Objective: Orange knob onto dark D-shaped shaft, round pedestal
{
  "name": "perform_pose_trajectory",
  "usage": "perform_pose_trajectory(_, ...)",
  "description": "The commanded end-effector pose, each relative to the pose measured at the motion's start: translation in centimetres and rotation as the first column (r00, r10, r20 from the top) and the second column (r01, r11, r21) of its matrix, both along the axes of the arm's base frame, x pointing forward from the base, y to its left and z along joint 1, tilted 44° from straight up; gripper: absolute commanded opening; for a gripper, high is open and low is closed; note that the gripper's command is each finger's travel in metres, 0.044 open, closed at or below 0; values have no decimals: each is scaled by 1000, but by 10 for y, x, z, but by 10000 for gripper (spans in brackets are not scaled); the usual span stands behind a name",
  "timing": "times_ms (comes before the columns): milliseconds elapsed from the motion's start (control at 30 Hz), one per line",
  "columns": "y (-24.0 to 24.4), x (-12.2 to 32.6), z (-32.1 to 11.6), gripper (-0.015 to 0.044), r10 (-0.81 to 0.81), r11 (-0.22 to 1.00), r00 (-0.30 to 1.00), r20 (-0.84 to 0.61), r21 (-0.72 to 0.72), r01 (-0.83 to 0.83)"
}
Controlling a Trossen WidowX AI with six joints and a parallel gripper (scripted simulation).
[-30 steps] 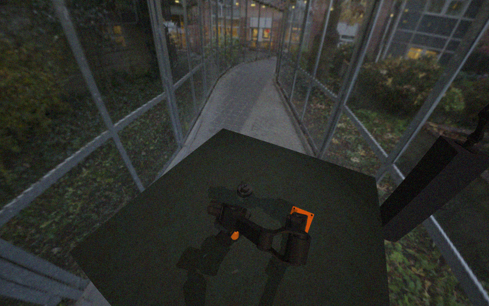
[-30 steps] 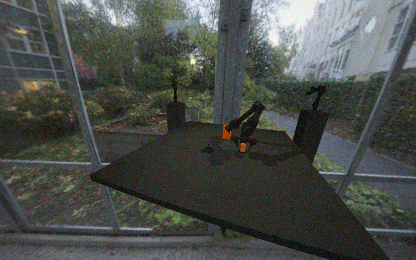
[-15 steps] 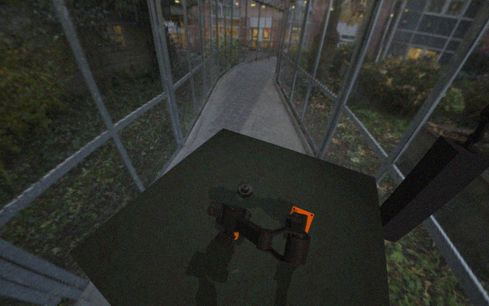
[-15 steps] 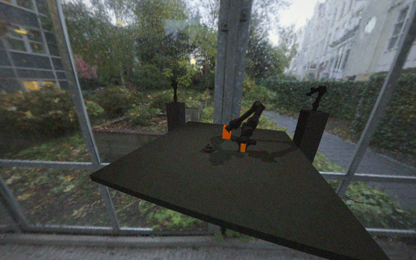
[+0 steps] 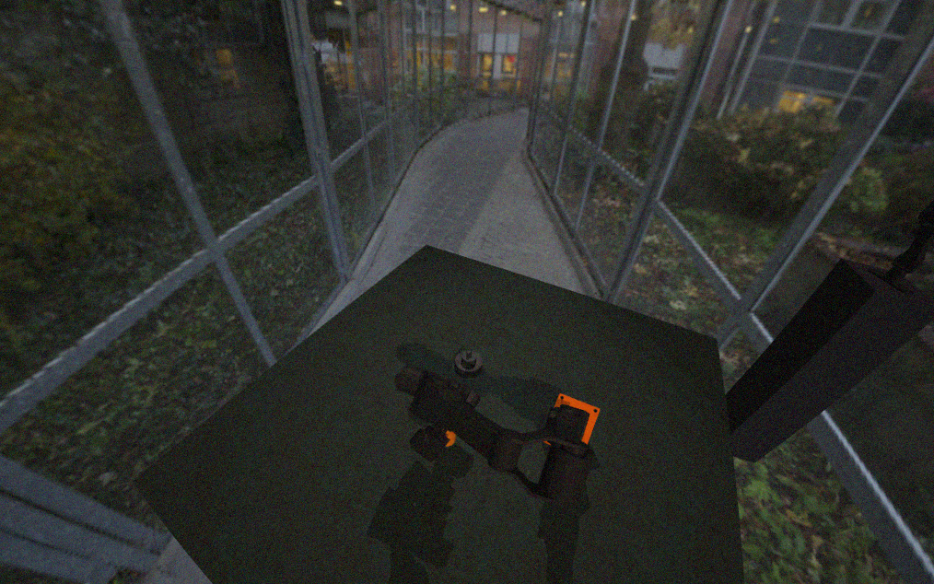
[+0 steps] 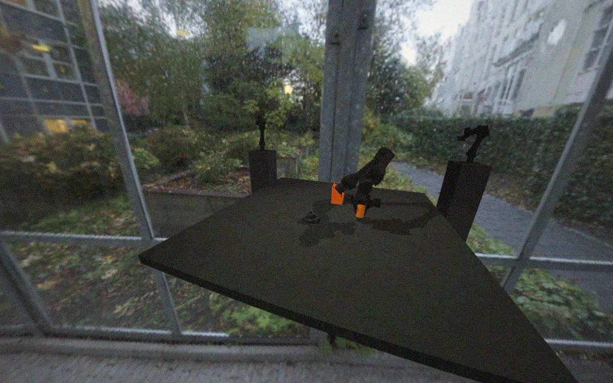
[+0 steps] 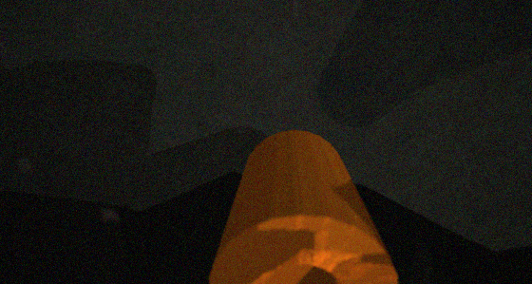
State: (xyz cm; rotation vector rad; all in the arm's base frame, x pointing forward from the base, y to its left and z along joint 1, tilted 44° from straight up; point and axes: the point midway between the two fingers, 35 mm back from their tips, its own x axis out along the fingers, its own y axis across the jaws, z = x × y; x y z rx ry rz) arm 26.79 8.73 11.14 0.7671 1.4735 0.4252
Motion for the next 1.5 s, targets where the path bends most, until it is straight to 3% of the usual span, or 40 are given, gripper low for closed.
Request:
perform_pose_trajectory(0, -21, 1, 14, 0, -3, 1000, 1000, 1, -9, 3)
perform_pose_trajectory(500, -77, -17, 65, 0, -2, 1000, 1000, -1, 10, 2)
perform_pose_trajectory(1467, -122, 21, 17, 0, -5, 1000, 1000, 1, -2, 5)
